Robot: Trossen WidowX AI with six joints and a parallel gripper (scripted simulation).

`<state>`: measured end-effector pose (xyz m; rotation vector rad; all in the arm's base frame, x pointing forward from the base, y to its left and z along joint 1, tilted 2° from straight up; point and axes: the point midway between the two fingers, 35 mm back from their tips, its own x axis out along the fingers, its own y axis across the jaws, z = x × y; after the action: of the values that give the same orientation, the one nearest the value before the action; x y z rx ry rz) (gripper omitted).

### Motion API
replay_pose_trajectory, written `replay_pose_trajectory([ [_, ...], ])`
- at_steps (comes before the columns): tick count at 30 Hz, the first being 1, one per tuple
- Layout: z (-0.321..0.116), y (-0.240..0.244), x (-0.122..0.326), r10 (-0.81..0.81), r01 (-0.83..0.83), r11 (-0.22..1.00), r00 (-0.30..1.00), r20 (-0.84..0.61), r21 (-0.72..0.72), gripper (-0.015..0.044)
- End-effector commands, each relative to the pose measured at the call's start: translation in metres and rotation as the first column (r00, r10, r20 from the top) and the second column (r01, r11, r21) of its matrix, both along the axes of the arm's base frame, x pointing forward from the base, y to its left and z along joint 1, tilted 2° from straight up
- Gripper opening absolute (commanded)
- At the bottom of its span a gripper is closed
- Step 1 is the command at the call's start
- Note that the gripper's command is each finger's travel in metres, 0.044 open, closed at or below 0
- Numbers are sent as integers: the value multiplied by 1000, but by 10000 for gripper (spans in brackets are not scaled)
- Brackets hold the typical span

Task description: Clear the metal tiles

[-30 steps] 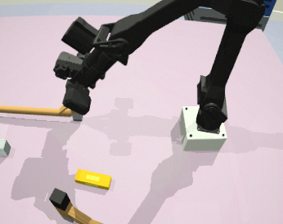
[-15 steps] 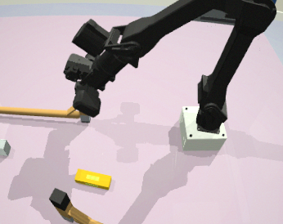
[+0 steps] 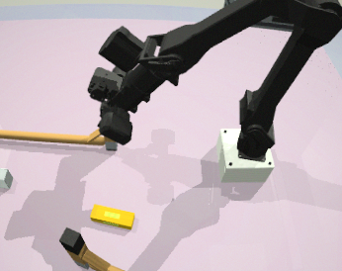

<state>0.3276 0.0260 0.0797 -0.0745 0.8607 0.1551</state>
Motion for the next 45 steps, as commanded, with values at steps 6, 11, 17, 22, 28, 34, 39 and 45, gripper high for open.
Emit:
replay_pose_trajectory([
  [6,1,0,1,0,0,1000,1000,1,0,210],
  [11,1,0,1,0,0,1000,1000,1,0,341],
  [17,12,-2,-7,0,0,1000,1000,0,0,440],
  [22,22,-3,-15,0,0,1000,1000,0,0,440],
  [28,33,-4,-25,0,0,1000,1000,-1,0,440],
  [34,44,-6,-36,0,0,1000,1000,-1,0,440],
  [39,50,-7,-38,-1,1,1000,1000,10,6,440],
  [45,87,-12,-34,-10,3,998,994,113,56,440],
])
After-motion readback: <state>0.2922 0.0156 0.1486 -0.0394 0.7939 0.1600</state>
